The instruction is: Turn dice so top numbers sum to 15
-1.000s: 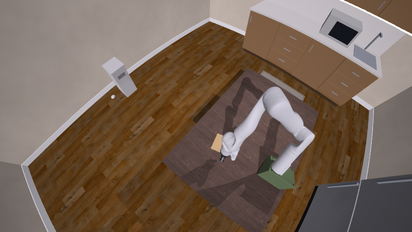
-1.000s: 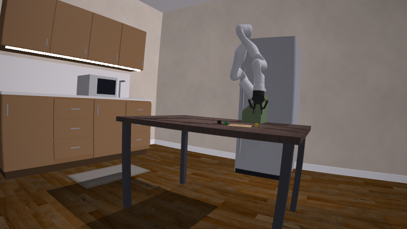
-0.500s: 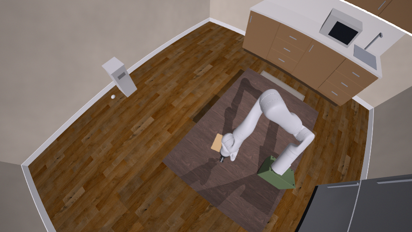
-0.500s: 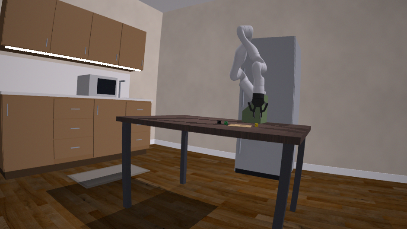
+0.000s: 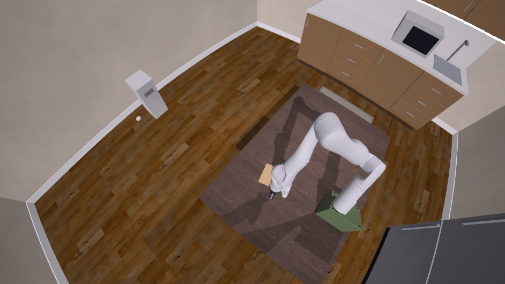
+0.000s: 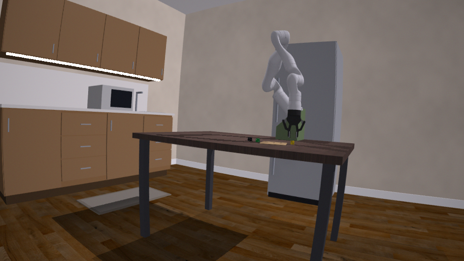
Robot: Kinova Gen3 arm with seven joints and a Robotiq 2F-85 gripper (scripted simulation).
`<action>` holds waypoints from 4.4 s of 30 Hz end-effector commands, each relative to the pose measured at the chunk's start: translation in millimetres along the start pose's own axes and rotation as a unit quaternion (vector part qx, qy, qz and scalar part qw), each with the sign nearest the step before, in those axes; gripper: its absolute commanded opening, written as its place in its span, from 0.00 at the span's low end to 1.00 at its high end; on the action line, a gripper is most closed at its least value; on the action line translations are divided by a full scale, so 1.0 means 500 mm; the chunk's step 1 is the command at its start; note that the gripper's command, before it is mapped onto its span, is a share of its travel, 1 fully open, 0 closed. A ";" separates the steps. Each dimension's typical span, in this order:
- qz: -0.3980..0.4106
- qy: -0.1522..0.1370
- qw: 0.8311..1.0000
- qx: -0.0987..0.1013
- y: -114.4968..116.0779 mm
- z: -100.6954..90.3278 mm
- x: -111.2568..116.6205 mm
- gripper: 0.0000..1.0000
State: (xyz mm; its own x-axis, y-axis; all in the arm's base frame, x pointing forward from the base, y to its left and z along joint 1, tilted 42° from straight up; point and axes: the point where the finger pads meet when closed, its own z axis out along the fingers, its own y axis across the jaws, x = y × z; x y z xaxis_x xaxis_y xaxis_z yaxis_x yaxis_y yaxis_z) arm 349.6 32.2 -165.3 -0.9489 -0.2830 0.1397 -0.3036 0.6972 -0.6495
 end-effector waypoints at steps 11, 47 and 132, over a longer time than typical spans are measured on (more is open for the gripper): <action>0.000 0.002 1.000 0.001 -0.001 0.015 0.002 0.35; 0.000 0.002 1.000 0.001 -0.001 0.015 0.002 0.35; 0.000 0.002 1.000 0.001 0.000 0.063 0.001 0.35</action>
State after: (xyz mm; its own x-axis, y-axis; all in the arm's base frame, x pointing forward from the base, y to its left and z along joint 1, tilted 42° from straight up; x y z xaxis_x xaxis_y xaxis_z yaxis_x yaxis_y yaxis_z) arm 352.2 12.3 -187.6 -0.9490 -0.2820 0.1412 -0.3037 0.6963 -0.6504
